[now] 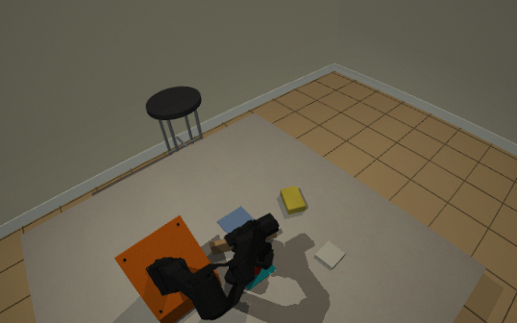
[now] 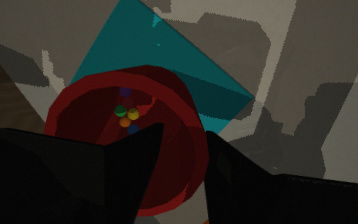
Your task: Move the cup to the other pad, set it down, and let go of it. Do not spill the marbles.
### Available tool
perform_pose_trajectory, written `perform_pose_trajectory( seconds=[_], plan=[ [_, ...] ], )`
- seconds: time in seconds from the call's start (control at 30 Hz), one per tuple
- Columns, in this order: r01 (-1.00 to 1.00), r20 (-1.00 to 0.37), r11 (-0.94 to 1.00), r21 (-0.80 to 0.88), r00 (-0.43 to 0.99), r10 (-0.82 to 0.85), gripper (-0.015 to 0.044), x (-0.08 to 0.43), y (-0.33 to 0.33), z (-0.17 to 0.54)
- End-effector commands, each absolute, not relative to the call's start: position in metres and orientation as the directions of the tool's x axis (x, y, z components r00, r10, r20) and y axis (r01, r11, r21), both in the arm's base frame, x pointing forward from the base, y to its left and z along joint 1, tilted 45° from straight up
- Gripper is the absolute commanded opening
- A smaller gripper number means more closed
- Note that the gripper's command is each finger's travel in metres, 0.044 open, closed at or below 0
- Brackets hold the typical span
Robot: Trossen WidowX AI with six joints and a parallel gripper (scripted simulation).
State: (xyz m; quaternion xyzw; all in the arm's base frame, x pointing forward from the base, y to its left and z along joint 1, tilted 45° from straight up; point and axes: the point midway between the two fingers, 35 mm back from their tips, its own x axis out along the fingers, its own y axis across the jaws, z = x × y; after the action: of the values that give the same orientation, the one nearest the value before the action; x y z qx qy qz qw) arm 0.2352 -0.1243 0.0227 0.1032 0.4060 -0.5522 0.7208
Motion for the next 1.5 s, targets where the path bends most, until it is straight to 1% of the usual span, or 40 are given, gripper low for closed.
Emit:
perform_pose_trajectory(
  seconds=[0.0,1.47],
  plan=[
    [0.880,-0.699,0.369,-0.299,0.061,-0.712,0.0128,0.235,-0.124,0.023],
    [0.877,-0.705,0.373,-0.305,0.056,-0.707,0.0128,0.230,-0.086,0.051]
  ],
)
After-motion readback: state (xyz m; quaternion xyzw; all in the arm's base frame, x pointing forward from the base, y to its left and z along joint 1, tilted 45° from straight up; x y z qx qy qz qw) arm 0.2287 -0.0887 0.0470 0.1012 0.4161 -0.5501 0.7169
